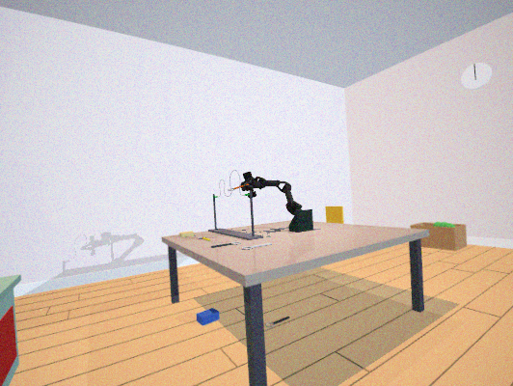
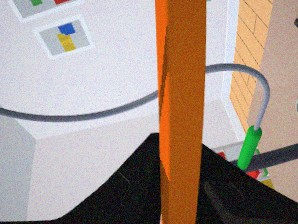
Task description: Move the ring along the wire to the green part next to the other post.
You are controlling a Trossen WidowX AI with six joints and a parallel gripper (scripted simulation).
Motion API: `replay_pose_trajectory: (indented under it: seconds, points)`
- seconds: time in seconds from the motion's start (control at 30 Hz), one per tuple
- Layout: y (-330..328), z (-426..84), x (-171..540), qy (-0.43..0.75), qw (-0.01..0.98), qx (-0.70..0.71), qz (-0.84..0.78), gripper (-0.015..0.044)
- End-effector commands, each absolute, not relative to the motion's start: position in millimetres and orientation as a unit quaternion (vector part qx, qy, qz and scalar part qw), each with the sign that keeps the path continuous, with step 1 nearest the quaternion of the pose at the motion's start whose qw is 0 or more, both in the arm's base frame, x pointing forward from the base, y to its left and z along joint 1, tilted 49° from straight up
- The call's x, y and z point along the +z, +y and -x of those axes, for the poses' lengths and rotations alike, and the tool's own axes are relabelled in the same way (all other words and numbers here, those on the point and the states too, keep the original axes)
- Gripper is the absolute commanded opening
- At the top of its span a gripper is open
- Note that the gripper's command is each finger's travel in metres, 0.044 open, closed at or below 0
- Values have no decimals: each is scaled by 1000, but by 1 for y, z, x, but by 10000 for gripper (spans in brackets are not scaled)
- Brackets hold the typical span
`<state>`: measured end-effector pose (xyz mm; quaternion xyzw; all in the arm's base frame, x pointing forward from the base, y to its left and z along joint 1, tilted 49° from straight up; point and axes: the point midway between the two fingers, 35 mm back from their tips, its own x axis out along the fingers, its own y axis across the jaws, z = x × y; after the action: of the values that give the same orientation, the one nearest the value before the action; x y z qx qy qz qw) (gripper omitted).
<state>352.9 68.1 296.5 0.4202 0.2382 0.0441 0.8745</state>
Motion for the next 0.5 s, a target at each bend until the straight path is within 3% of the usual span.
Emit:
replay_pose_trajectory:
  seconds: [0.0,0.47]
  points:
    - [75,-353,308,234,863,57,-445,-150]
    - [85,-353,326,230,840,69,-487,-150]
